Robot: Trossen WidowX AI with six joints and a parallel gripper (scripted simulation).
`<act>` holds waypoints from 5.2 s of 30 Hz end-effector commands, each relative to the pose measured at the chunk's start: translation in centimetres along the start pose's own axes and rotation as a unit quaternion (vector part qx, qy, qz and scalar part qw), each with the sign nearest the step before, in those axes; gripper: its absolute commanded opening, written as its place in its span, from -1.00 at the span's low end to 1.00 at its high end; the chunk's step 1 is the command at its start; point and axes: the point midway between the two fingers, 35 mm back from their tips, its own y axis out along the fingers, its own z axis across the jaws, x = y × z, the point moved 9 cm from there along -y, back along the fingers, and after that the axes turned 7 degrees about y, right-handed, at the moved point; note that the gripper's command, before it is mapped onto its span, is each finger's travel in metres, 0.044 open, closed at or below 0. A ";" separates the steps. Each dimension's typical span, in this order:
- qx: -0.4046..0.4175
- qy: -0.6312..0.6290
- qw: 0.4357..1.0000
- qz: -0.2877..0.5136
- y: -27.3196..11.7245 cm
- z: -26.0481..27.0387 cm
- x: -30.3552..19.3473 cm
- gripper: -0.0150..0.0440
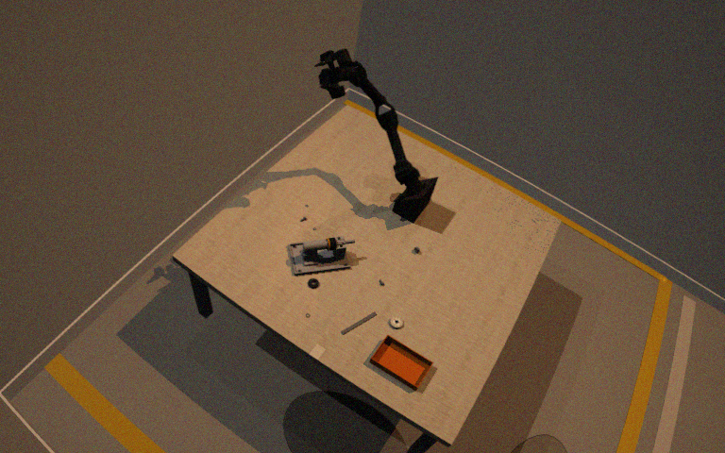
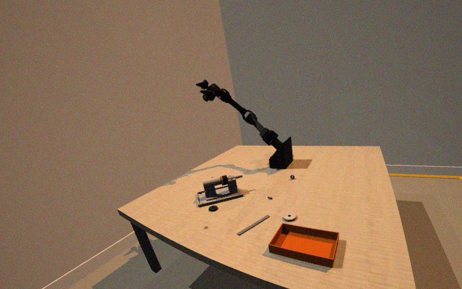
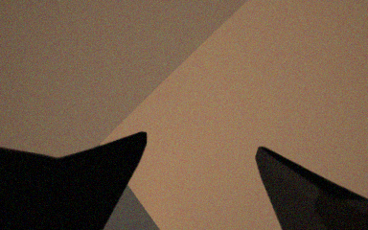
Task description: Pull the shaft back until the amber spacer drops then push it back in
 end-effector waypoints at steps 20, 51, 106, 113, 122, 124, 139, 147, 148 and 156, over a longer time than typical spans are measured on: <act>-0.191 -0.346 0.908 -0.140 18.2 -23.4 -3.3 1.00; -0.541 -0.744 0.373 -0.123 3.7 -60.3 4.4 1.00; -0.541 -0.743 0.373 -0.123 3.3 -60.4 4.3 1.00; -0.542 -0.743 0.373 -0.122 3.8 -60.6 5.2 1.00; -0.542 -0.743 0.373 -0.123 4.3 -60.9 6.6 1.00; -0.542 -0.743 0.373 -0.123 4.4 -61.0 6.9 1.00; -0.541 -0.744 0.372 -0.124 4.8 -61.2 8.0 1.00; -0.541 -0.744 0.372 -0.124 4.8 -61.2 8.0 1.00; -0.541 -0.744 0.372 -0.124 4.8 -61.2 8.0 1.00; -0.541 -0.744 0.372 -0.124 4.8 -61.2 8.0 1.00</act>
